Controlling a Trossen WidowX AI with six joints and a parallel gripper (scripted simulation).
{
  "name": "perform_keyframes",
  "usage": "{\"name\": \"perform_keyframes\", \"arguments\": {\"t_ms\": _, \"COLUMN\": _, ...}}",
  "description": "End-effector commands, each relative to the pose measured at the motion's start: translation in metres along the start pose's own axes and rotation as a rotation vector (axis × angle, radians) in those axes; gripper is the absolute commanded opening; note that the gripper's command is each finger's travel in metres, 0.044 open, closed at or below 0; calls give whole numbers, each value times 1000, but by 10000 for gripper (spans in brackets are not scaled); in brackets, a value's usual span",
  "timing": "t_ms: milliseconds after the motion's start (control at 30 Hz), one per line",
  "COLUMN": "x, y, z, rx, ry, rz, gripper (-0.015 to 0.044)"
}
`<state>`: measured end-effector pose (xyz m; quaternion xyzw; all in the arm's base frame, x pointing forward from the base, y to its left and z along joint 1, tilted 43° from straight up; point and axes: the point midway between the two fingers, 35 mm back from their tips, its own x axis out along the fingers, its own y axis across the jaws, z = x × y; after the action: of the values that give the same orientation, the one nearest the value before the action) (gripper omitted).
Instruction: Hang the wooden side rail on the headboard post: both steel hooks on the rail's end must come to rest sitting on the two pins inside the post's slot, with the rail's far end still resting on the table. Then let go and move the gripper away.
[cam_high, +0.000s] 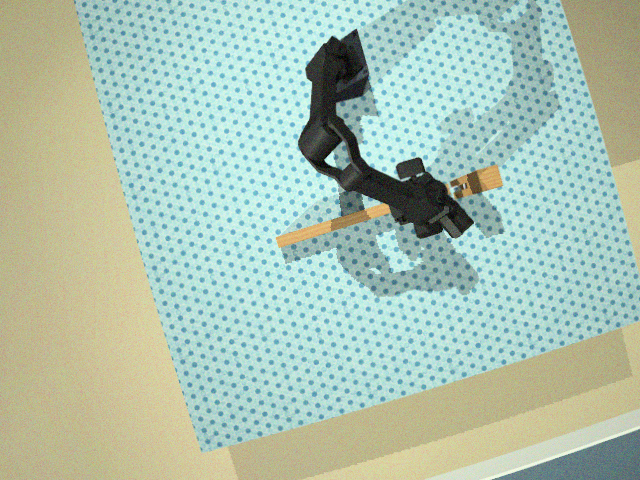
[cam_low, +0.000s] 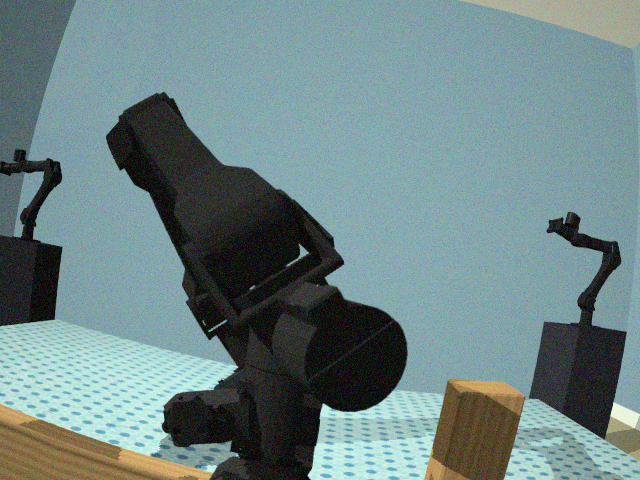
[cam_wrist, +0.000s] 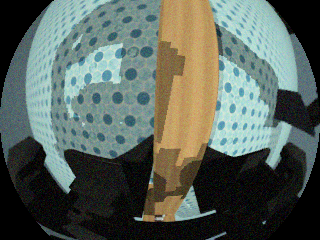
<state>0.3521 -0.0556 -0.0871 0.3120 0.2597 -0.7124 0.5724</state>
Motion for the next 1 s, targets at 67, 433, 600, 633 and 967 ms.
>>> {"name": "perform_keyframes", "arguments": {"t_ms": 67, "x": -7, "y": 3, "z": -1, "rx": 6, "ry": 2, "rz": 16, "gripper": 0}}
{"name": "perform_keyframes", "arguments": {"t_ms": 433, "x": -9, "y": 3, "z": -1, "rx": 6, "ry": 2, "rz": 16, "gripper": 0}}
{"name": "perform_keyframes", "arguments": {"t_ms": 600, "x": -10, "y": 3, "z": -1, "rx": 6, "ry": 2, "rz": 16, "gripper": 0}}
{"name": "perform_keyframes", "arguments": {"t_ms": 633, "x": -10, "y": 3, "z": -1, "rx": 6, "ry": 2, "rz": 16, "gripper": 0}}
{"name": "perform_keyframes", "arguments": {"t_ms": 967, "x": -12, "y": 3, "z": -1, "rx": 6, "ry": 2, "rz": 16, "gripper": 0}}
